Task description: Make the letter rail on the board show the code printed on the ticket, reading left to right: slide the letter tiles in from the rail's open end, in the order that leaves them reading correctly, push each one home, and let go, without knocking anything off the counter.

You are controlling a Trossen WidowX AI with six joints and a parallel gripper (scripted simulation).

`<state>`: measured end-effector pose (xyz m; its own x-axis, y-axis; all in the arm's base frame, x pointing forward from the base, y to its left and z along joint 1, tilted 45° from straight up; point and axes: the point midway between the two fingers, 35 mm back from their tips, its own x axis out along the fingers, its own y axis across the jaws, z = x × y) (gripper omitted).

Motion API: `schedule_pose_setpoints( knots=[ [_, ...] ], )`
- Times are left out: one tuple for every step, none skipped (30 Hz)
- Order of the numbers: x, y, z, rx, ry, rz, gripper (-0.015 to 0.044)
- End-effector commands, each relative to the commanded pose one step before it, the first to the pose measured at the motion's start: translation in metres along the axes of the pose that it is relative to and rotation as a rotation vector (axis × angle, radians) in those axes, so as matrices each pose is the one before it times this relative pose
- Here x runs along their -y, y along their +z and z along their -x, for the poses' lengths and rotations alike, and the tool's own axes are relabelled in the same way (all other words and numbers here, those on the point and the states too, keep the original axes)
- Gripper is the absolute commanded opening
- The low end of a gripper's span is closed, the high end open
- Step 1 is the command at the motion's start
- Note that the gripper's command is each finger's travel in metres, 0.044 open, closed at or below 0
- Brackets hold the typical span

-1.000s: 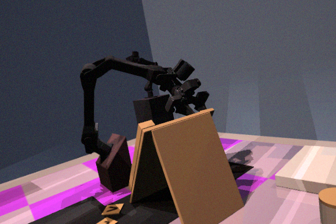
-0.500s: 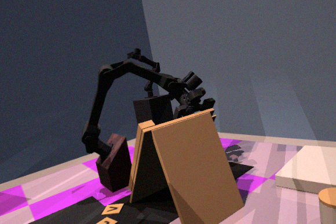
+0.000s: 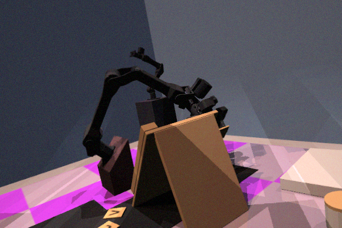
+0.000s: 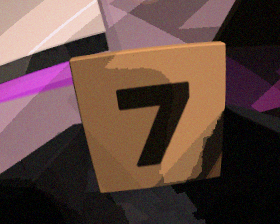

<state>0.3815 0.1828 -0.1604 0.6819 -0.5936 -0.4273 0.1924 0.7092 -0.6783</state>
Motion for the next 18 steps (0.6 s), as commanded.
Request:
schedule_pose_setpoints(
  knots=[
    [-0.00075, -0.00126, -0.00135, 0.00546, 0.00053, 0.0103, 0.0000],
    [0.00008, 0.00003, 0.00000, 0.00000, 0.00000, 0.0000, 0.0000],
    [0.00014, 0.00004, 0.00000, 0.00000, 0.00000, 0.0000, 0.0000],
    [0.00021, 0.00005, 0.00001, 0.00000, -0.00001, 0.0000, 0.0000],
    [0.00029, 0.00006, 0.00001, 0.00000, -0.00001, 0.0000, 0.0000],
    [0.00033, 0.00006, 0.00000, 0.00000, -0.00001, 0.0000, 0.0000],
    [0.00038, 0.00006, -0.00001, 0.00000, -0.00001, 0.0000, 0.0000],
    [0.00043, 0.00005, -0.00001, 0.00000, -0.00002, 0.0000, 0.0000],
    [0.00047, 0.00005, -0.00002, 0.00000, -0.00002, 0.0000, 0.0000],
    [0.00049, 0.00004, -0.00002, 0.00000, -0.00002, 0.0000, 0.0000],
    [0.00043, 0.00002, -0.00002, 0.00000, -0.00002, 0.0000, 0.0000],
    [0.00043, 0.00001, -0.00002, 0.00000, -0.00002, 0.0000, 0.0000],
    [0.00044, 0.00000, -0.00002, 0.00000, -0.00002, 0.0000, 0.0000],
    [0.00045, -0.00001, -0.00002, 0.00000, -0.00002, 0.0000, 0.0000],
    [0.00046, -0.00002, -0.00002, 0.00000, -0.00002, 0.0000, 0.0000],
    [0.00041, -0.00003, -0.00002, 0.00000, -0.00002, 0.0000, 0.0000],
    [0.00042, -0.00004, -0.00002, 0.00000, -0.00002, 0.0000, 0.0000],
    [0.00043, -0.00005, -0.00002, 0.00000, -0.00002, 0.0000, 0.0000]
  ],
)
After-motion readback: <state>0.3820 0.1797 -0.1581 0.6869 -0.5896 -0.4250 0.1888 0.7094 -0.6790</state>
